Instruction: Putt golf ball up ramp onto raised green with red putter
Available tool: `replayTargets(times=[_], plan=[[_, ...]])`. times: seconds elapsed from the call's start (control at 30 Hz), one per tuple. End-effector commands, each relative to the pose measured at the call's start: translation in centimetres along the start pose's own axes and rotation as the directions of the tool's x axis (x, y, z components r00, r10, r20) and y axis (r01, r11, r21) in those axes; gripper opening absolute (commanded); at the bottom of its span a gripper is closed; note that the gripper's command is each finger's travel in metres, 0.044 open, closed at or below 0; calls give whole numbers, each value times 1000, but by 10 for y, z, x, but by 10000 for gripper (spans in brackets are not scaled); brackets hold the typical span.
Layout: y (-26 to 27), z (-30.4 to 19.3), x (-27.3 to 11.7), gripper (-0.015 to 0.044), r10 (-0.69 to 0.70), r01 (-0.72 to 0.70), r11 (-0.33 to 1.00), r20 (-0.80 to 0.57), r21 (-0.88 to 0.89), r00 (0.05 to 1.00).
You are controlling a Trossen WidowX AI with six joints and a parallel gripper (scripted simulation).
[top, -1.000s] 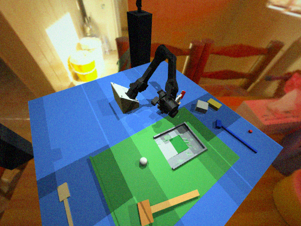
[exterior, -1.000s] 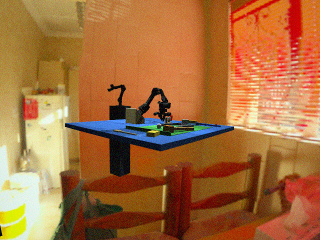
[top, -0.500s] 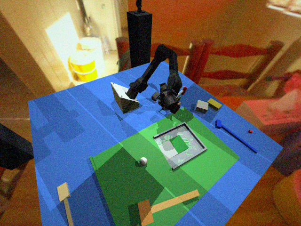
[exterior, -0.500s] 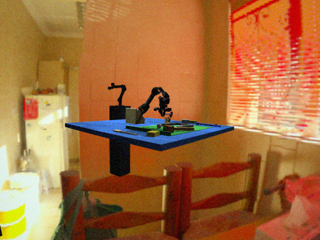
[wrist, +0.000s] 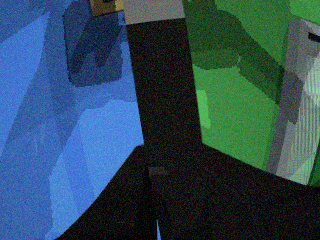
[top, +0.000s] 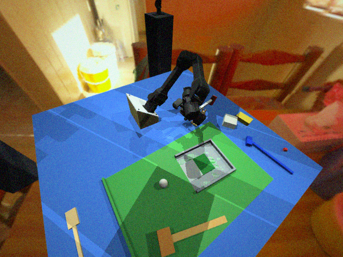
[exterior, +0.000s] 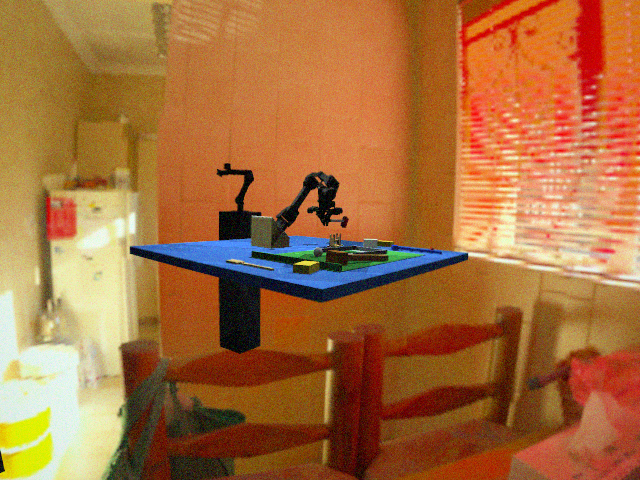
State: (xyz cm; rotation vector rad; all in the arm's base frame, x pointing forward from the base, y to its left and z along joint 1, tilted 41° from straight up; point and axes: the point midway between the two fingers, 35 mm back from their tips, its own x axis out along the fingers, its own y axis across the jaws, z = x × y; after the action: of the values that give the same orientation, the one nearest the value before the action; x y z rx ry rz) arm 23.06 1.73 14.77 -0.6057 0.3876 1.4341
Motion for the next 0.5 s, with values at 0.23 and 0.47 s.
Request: replayTargets(times=[0.23, 0.47], plan=[[-12, -68, -28, 0, -30, 61, 917, -84, 394, 996], [-10, -115, -47, 0, -37, 113, 774, -134, 623, 990]])
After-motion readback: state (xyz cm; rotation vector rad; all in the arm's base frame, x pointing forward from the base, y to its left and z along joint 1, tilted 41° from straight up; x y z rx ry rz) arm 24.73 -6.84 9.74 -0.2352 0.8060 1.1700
